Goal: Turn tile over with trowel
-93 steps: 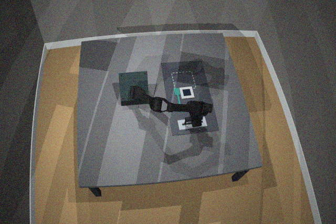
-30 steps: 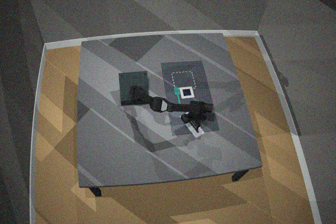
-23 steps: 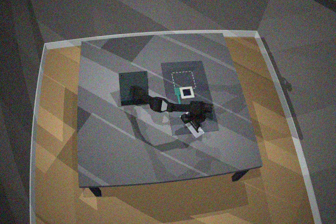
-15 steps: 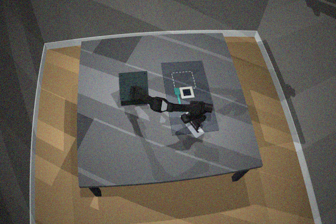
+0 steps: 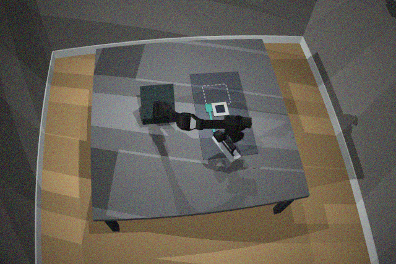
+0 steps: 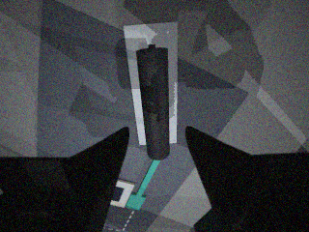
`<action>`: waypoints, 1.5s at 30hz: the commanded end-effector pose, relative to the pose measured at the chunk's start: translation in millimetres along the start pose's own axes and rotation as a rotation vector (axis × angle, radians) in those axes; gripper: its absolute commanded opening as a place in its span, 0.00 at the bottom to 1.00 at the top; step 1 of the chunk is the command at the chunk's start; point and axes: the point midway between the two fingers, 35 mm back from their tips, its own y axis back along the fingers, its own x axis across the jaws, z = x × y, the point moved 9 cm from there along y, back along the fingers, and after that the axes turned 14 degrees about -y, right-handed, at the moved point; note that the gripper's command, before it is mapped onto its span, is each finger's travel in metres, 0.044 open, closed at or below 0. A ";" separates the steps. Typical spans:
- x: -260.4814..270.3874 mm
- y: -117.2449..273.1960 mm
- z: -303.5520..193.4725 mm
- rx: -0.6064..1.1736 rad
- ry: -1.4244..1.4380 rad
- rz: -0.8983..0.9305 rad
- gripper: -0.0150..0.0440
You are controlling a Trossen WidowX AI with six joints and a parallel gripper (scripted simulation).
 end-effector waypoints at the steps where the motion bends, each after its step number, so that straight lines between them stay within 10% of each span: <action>1: -1.9 7.4 1.6 -0.005 -0.011 -0.005 0.71; 45: -110.9 -56.0 27.2 0.226 0.062 0.829 0.76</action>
